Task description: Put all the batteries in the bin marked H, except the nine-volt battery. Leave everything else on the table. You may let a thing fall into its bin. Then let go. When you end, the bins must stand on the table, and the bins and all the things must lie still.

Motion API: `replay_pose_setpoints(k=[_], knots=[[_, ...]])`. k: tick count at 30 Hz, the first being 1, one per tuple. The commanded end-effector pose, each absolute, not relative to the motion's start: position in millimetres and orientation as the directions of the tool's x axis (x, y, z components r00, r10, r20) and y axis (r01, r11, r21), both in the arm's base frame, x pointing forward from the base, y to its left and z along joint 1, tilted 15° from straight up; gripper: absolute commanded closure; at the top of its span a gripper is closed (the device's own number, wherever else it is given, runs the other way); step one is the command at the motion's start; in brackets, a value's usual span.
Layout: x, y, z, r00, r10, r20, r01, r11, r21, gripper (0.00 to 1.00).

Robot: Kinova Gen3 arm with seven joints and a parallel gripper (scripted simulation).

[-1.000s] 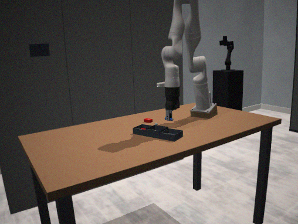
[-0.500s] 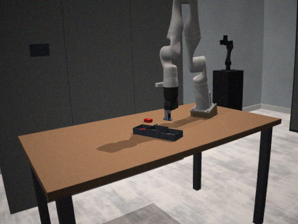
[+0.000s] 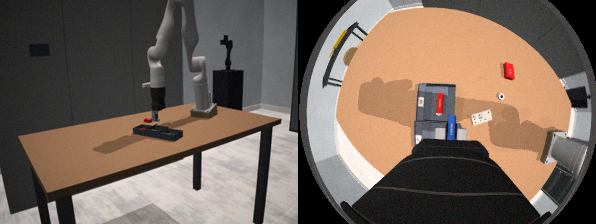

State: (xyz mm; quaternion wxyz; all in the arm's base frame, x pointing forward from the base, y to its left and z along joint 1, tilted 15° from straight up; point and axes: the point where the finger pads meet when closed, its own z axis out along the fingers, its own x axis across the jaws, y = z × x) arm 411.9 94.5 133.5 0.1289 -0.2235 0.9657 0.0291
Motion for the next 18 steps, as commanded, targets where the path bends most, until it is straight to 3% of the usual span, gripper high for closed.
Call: replay_pose_setpoints(k=[1,7,18], knots=[[431,78,135,-0.878,-0.4,-0.263,-0.414,0.91,-0.004,0.69],[460,61,141,-0.878,-0.4,-0.264,-0.414,0.91,-0.005,0.69],[460,59,140,-0.878,-0.4,-0.264,-0.414,0.91,-0.005,0.69]])
